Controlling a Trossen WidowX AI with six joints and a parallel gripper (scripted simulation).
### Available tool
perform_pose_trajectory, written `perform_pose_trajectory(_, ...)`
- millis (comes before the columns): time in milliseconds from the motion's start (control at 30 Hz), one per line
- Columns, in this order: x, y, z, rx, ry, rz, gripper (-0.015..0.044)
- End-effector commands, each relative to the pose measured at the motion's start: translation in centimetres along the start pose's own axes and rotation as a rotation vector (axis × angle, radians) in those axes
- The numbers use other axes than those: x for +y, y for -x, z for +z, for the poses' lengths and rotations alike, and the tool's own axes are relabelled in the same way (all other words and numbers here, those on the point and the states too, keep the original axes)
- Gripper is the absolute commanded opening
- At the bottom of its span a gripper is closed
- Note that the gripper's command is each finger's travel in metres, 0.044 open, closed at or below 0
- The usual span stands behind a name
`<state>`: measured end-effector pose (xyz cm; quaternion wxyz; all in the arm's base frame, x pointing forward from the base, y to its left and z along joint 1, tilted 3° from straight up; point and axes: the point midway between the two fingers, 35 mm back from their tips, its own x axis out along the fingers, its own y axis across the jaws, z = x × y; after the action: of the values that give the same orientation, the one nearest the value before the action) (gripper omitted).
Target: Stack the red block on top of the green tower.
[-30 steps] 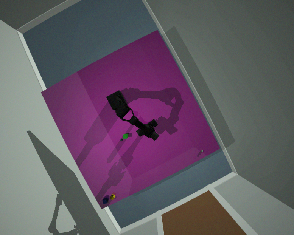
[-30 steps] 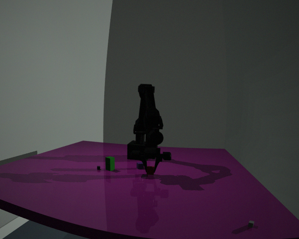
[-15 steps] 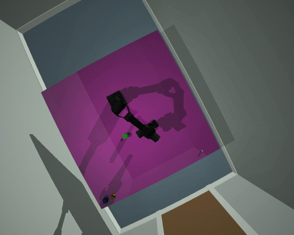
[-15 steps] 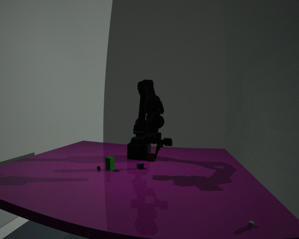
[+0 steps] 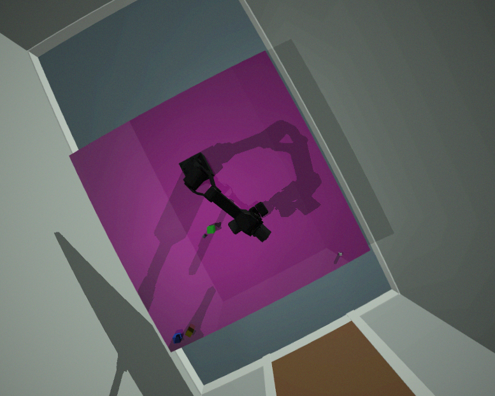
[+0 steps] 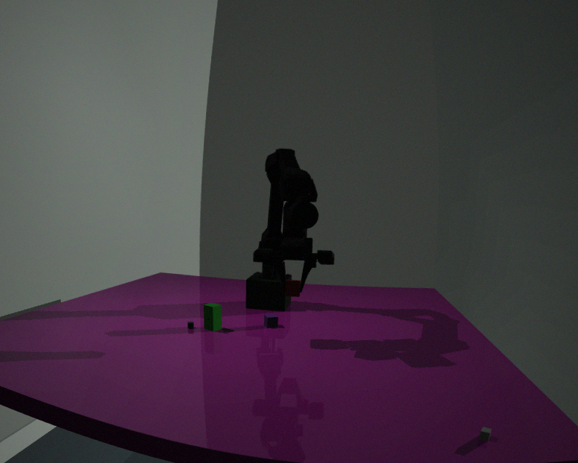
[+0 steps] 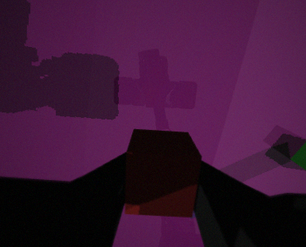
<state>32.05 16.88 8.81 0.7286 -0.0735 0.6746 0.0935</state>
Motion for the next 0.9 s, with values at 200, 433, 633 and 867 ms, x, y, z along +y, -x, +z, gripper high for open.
perform_pose_trajectory(200,-4.0,0.3,0.2,-0.003,0.002,-0.007,0.0)
perform_pose_trajectory(433,-8.1,0.4,0.1,-0.015,-0.019,-0.011,0.0)
perform_pose_trajectory(633,-11.5,0.4,-0.4,-0.02,-0.029,-0.016,0.0)
perform_pose_trajectory(867,-15.5,0.4,-1.5,-0.012,-0.017,-0.021,0.0)
